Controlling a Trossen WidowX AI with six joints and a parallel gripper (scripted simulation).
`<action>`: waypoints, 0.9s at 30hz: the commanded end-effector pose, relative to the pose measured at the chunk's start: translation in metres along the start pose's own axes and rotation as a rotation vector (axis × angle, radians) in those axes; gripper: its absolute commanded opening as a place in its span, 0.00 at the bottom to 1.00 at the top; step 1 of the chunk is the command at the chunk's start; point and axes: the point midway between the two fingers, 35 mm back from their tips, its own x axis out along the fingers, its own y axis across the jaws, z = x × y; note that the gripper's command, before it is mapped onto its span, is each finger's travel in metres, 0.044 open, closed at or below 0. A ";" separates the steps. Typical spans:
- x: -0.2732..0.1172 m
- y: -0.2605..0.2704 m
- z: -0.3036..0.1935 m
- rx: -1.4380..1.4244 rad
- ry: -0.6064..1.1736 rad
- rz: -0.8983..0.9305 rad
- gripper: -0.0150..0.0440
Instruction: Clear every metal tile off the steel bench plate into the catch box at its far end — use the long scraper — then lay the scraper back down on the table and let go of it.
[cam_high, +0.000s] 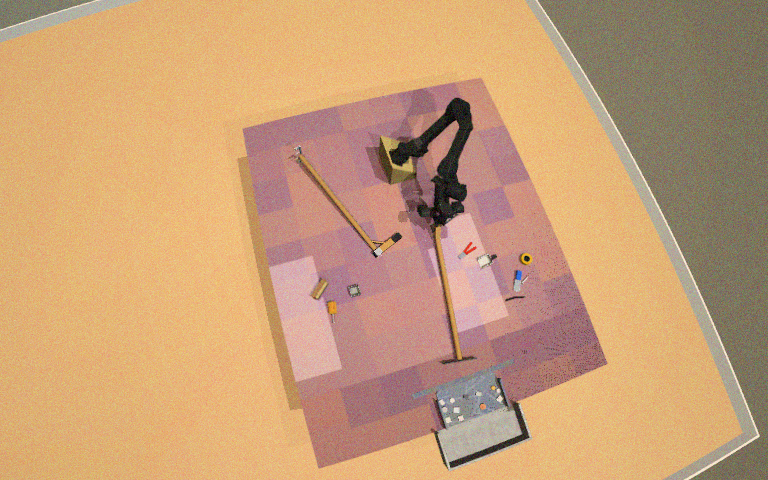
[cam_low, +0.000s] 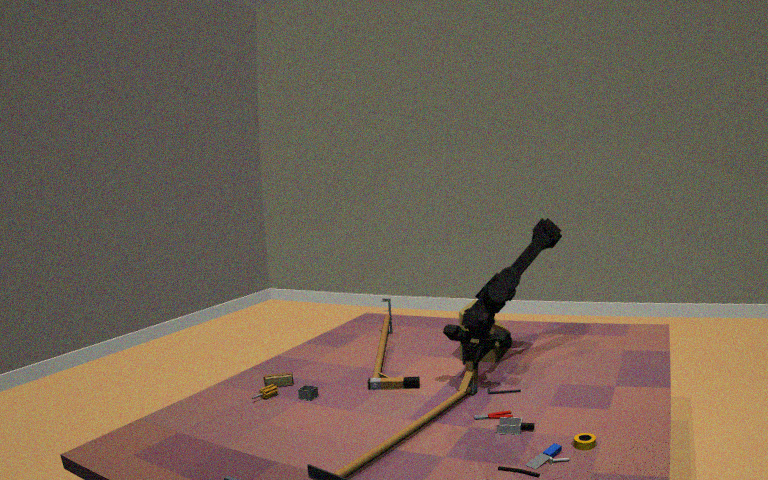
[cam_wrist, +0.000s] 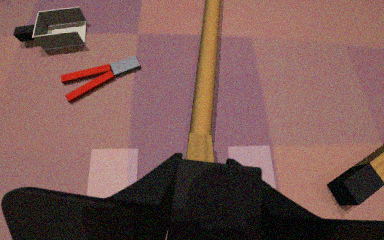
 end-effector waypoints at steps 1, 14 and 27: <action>-0.001 0.020 0.002 -0.027 0.003 0.049 0.25; -0.003 0.035 0.000 -0.057 0.003 0.076 0.25; -0.005 0.030 -0.002 -0.089 0.003 0.106 0.25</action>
